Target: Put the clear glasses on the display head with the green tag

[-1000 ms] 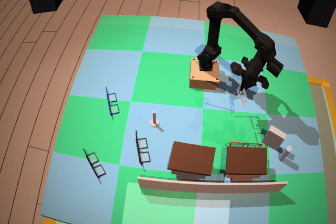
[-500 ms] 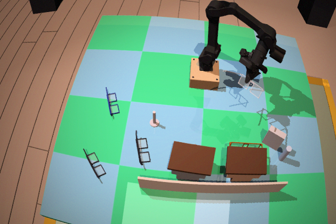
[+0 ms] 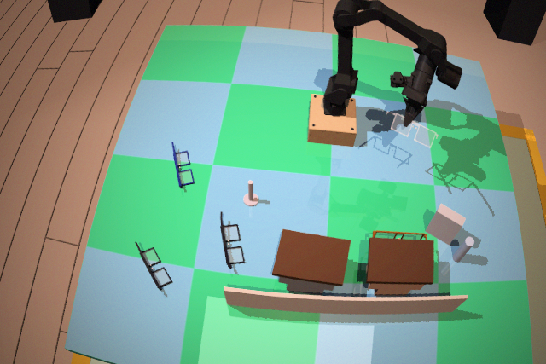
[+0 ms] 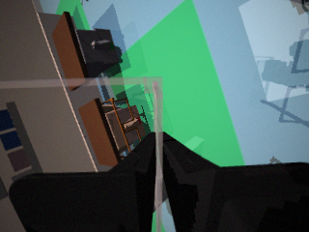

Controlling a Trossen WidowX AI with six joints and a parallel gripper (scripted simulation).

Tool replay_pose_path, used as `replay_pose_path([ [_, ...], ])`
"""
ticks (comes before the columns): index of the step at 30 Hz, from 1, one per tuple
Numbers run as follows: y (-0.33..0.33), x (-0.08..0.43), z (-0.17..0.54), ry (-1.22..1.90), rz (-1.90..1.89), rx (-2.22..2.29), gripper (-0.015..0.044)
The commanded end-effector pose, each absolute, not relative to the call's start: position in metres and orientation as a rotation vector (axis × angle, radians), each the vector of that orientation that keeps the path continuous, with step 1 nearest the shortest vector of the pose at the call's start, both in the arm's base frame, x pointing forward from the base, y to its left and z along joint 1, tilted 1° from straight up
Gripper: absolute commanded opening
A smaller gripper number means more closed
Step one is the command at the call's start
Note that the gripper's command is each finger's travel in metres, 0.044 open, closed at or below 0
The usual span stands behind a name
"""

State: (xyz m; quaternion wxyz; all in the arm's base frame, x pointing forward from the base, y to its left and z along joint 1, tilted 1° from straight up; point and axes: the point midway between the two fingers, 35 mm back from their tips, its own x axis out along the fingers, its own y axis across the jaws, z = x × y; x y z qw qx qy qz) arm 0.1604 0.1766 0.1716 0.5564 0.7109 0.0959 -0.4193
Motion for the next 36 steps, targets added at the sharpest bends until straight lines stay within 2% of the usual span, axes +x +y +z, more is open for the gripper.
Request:
replay_pose_path([
  [1,0.177,0.16,0.171,0.226,-0.992,1.682,0.0],
  [19,0.175,0.162,0.17,0.204,-1.015,1.718,0.0],
  [36,0.149,0.185,0.157,-0.28,-1.366,2.269,0.0],
])
